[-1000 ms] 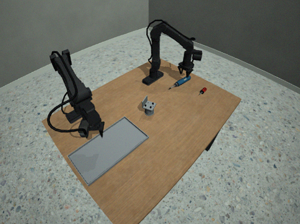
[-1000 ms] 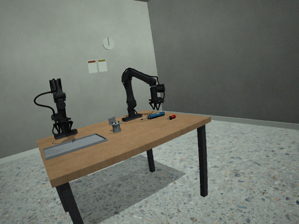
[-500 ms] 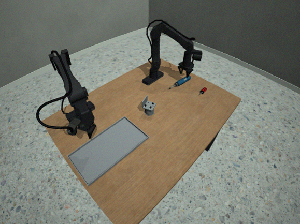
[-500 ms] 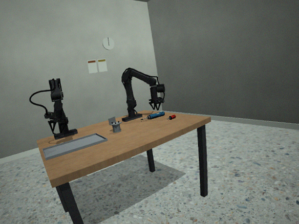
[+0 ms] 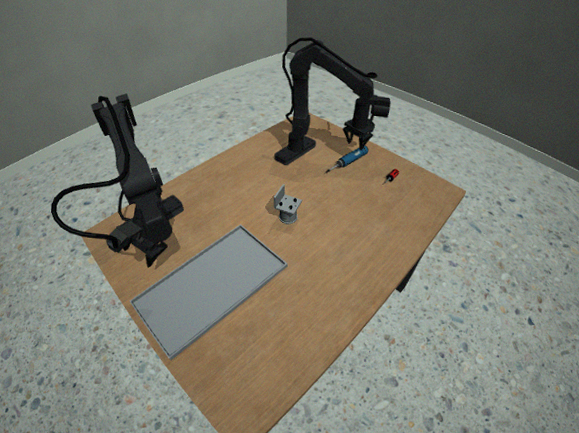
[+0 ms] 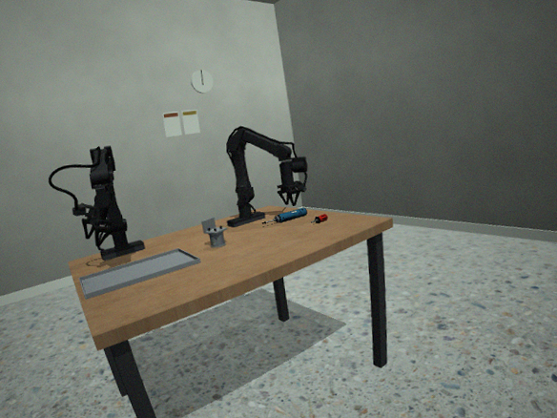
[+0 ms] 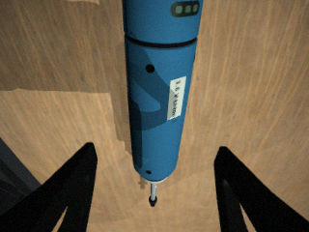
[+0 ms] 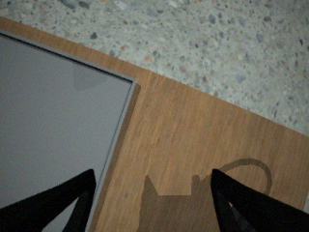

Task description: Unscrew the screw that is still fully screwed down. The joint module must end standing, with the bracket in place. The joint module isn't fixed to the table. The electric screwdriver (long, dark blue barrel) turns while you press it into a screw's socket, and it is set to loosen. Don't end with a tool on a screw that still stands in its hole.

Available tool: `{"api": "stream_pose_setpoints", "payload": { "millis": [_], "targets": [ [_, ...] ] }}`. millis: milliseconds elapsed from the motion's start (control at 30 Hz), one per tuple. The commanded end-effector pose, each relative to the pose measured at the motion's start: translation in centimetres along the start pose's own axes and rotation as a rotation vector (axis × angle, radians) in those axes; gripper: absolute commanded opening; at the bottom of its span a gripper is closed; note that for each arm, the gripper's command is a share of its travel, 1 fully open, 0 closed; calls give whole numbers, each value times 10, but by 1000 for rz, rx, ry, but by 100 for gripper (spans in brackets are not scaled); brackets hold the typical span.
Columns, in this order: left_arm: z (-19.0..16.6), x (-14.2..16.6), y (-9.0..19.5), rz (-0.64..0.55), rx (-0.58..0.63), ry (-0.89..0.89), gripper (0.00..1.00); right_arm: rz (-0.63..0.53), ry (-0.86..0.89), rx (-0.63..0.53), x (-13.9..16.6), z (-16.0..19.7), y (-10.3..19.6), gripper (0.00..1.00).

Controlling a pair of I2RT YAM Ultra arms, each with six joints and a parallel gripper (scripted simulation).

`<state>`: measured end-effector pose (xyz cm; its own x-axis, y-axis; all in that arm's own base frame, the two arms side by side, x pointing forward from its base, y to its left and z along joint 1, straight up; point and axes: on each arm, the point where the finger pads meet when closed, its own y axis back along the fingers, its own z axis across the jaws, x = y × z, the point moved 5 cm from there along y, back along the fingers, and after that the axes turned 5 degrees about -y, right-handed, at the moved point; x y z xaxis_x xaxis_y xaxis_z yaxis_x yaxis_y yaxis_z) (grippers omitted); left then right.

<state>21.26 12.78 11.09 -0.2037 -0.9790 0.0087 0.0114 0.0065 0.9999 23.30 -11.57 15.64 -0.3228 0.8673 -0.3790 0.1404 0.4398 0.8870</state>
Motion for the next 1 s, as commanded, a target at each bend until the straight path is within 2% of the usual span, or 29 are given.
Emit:
{"api": "stream_pose_setpoints", "payload": {
  "millis": [0, 133, 300, 700, 967],
  "targets": [
    [-3, -2, 15, -32, 37, -8, 65, -84, -127, 69, -21, -24, 14, 86],
    [-3, -2, 15, -32, 37, -8, 65, -123, -197, 155, -30, -41, 12, 86],
    [-3, -2, 15, -32, 37, -8, 65, -123, -196, 156, -30, -40, 12, 86],
    [-3, -2, 15, -32, 37, -8, 65, -298, -389, 344, -52, -93, 25, 86],
    [-3, -2, 15, -32, 37, -8, 65, -296, -386, 348, -52, -93, 24, 86]
  ]
}}
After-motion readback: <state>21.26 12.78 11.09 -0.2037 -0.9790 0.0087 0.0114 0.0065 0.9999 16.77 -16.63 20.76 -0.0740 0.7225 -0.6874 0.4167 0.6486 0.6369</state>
